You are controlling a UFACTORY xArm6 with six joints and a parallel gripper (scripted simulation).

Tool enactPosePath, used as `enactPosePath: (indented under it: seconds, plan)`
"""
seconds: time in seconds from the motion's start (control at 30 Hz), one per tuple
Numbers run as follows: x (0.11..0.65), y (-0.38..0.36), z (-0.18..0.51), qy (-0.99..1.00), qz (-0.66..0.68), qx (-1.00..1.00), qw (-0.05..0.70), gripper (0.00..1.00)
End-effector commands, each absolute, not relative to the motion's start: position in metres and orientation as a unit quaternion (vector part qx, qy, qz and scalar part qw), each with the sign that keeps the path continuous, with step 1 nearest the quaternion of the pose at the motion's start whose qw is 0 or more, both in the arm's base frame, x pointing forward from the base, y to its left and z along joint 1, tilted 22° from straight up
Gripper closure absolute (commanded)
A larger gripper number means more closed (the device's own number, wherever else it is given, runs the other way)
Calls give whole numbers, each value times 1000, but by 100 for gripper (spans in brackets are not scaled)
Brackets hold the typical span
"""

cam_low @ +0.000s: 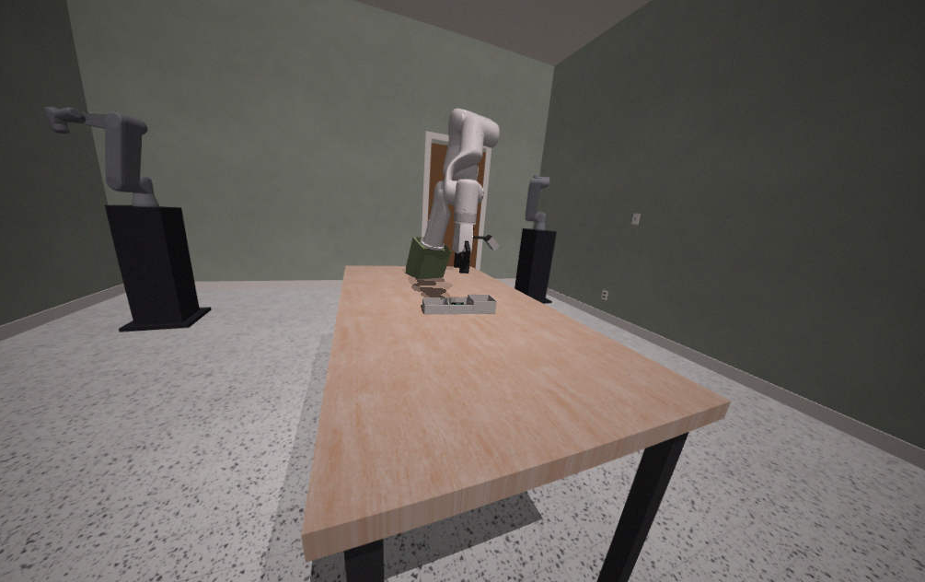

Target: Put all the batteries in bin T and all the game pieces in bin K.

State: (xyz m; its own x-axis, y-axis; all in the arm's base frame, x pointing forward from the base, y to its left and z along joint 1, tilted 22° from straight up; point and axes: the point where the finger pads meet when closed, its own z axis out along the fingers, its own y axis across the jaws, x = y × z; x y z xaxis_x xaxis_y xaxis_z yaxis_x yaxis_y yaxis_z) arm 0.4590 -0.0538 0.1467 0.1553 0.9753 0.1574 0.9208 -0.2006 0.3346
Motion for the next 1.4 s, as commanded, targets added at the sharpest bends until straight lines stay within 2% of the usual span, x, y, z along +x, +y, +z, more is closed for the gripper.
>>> enactPosePath:
  seconds: [0.0,0.5,1.37]
  plan:
    - [455,-55,163,627,172,756,82,0]
    - [436,-60,210,627,172,755,82,0]
    - [436,-60,210,627,172,755,82,0]
